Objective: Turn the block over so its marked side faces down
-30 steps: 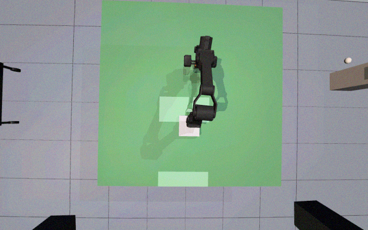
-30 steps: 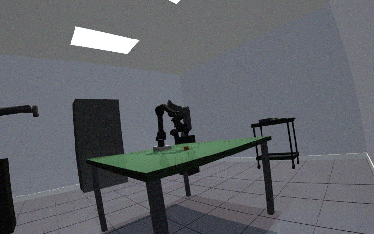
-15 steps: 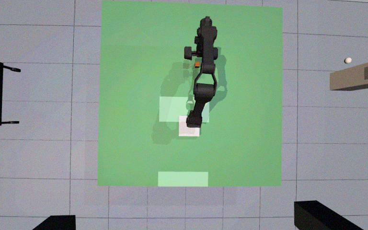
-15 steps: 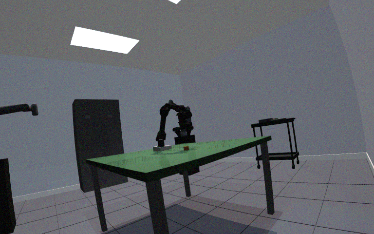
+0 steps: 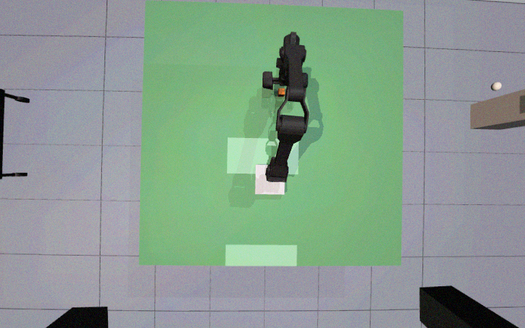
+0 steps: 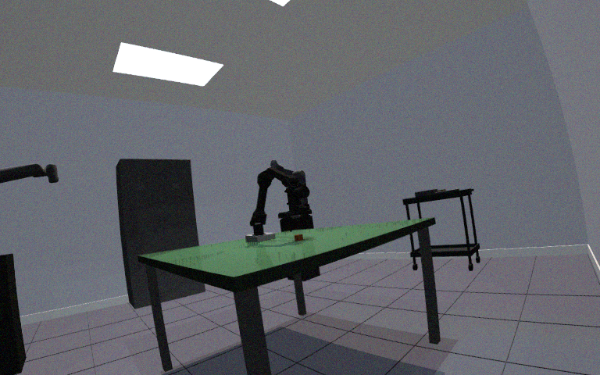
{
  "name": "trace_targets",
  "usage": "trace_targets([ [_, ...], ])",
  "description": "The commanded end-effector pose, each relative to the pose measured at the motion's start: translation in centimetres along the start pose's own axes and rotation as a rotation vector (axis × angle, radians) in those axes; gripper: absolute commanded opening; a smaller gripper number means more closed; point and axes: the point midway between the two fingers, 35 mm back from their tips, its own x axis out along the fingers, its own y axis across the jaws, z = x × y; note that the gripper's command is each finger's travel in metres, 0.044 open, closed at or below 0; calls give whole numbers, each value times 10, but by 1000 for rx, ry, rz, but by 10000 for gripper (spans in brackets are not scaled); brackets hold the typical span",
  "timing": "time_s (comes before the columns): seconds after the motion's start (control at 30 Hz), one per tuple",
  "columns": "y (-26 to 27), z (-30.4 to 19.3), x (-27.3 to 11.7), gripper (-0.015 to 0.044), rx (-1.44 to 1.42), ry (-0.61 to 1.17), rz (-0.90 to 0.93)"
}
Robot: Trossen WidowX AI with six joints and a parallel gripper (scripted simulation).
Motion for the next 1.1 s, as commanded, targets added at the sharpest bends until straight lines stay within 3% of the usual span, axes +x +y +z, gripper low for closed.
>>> trace_targets([
  [0.0,-1,0,8,440,4,2,-6],
  [0.73,-1,0,40,440,4,2,-6],
  [1.07,-1,0,40,177,4,2,-6],
])
